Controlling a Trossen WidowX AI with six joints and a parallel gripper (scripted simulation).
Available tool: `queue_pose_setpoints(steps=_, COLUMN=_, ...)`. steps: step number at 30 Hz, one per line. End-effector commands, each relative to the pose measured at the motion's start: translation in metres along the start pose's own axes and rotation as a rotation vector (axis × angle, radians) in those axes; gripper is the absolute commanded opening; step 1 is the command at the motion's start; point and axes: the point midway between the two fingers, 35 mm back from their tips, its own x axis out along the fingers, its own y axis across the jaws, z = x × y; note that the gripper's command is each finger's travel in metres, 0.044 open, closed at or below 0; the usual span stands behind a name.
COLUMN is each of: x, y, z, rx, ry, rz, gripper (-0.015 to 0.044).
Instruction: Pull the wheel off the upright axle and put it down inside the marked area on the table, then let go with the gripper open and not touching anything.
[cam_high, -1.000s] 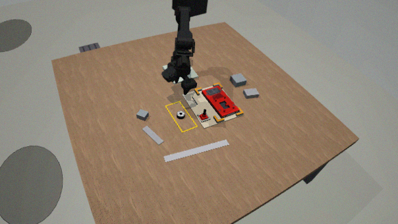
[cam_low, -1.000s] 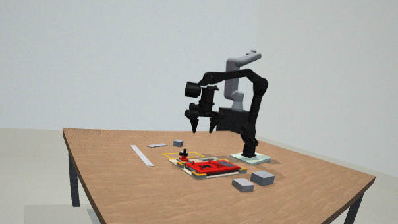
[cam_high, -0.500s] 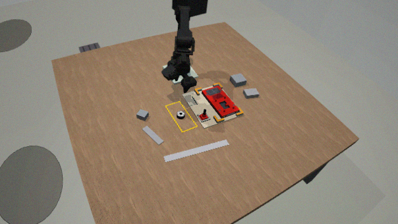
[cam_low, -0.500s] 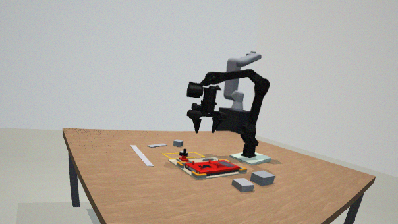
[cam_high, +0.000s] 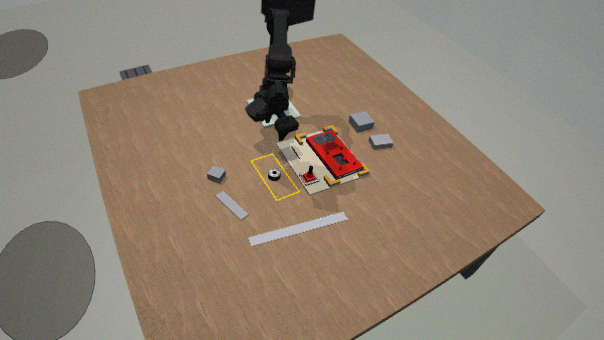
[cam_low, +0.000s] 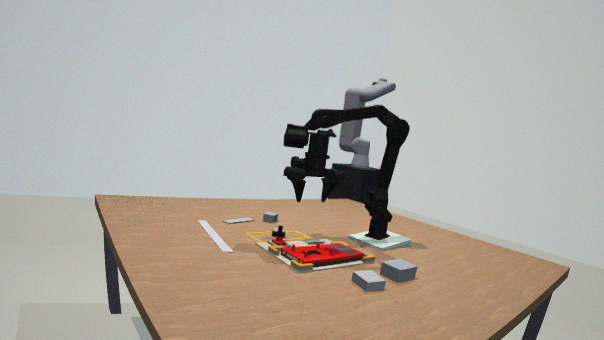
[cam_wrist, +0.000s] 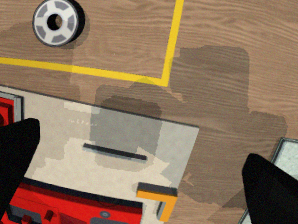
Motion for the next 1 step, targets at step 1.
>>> queue_pose_setpoints(steps=1, x=-0.0001, y=-0.0007, z=-0.0009, rx=-0.006, ry=0.004, rz=-0.001, gripper=0.0440)
